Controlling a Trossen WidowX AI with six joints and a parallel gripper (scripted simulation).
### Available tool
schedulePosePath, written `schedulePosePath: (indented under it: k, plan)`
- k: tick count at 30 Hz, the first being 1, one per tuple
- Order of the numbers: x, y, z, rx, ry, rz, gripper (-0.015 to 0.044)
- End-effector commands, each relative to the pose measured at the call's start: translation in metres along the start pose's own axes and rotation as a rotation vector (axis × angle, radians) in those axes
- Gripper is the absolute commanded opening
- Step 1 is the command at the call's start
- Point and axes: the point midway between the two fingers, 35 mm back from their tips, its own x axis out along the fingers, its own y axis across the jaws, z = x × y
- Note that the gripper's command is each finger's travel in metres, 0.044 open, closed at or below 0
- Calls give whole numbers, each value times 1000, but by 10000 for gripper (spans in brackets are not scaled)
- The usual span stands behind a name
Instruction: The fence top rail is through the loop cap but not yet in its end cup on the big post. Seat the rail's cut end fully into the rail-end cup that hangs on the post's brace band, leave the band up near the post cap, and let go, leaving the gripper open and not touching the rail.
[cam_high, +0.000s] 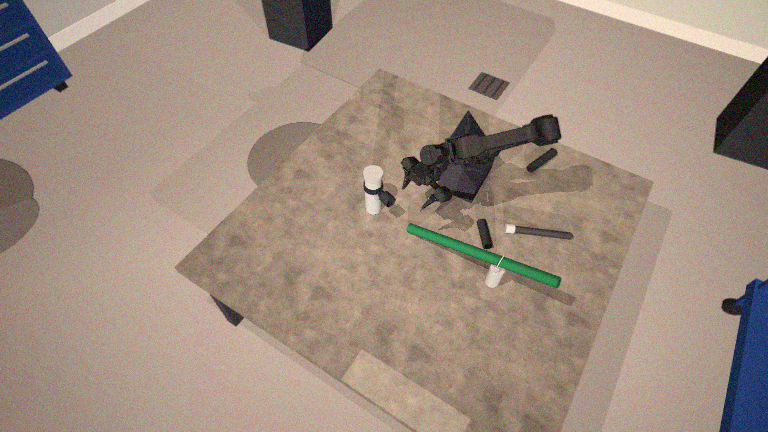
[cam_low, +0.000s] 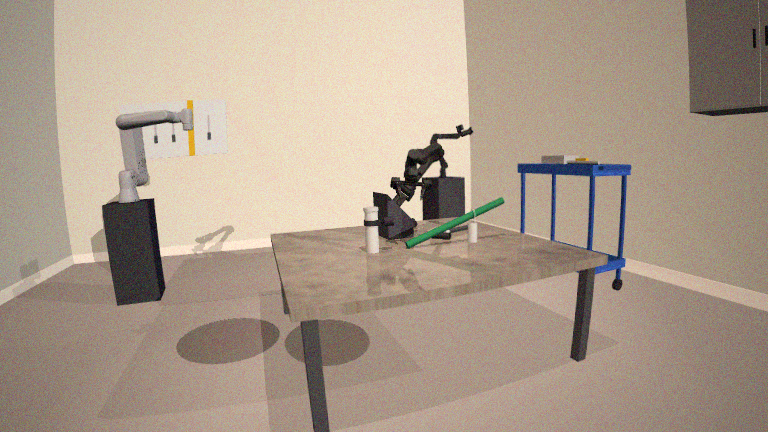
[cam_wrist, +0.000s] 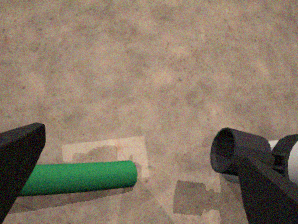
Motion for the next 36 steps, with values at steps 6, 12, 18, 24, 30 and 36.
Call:
schedulePosePath:
  k: [6,12,18,24,30,36]
  plan:
    - [-35,50,-23,-276,56,307,440]
    - [-35,50,-23,-276,56,307,440]
    - [-26,27,-17,-476,24,271,440]
    - [-4,-29,-11,-951,-9,188,440]
    - [17,-85,-14,-1420,5,120,440]
    - [19,-91,-15,-1472,9,113,440]
